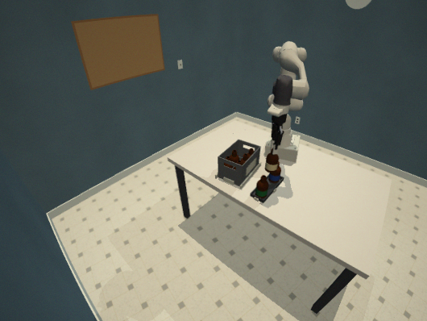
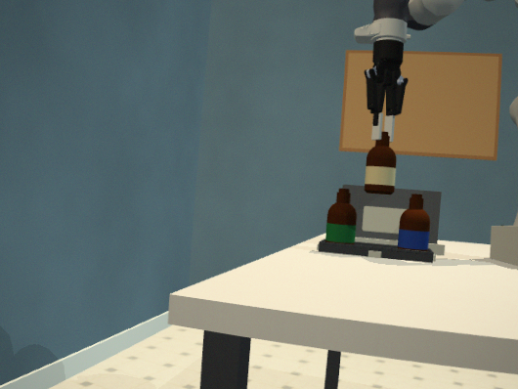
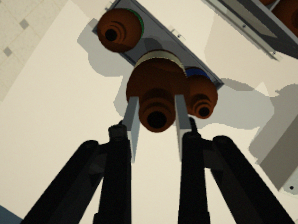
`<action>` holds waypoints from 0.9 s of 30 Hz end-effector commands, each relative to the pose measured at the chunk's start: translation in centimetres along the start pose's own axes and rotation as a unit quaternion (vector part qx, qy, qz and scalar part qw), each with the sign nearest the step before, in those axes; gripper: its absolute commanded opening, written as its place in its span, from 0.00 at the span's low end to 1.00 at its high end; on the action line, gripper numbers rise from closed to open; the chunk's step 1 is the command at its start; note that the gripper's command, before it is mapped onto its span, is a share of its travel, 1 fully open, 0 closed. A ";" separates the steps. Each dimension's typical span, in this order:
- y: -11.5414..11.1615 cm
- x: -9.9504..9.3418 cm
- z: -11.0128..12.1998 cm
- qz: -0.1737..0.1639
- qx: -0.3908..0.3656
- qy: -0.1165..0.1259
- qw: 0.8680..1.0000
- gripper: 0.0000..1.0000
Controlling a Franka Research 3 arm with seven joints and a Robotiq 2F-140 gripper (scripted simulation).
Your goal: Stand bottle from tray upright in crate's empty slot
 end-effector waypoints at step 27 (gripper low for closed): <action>-0.2 -1.5 0.0 -0.002 -0.002 0.000 1.000 0.00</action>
Point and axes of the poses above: the point where the finger pads meet when closed, its own x axis out along the fingers, its own z axis across the jaws, y = z × x, the point moved 8 cm from there along -x, back along the fingers, and after that the axes turned 4 degrees about x, right-handed, at the moved point
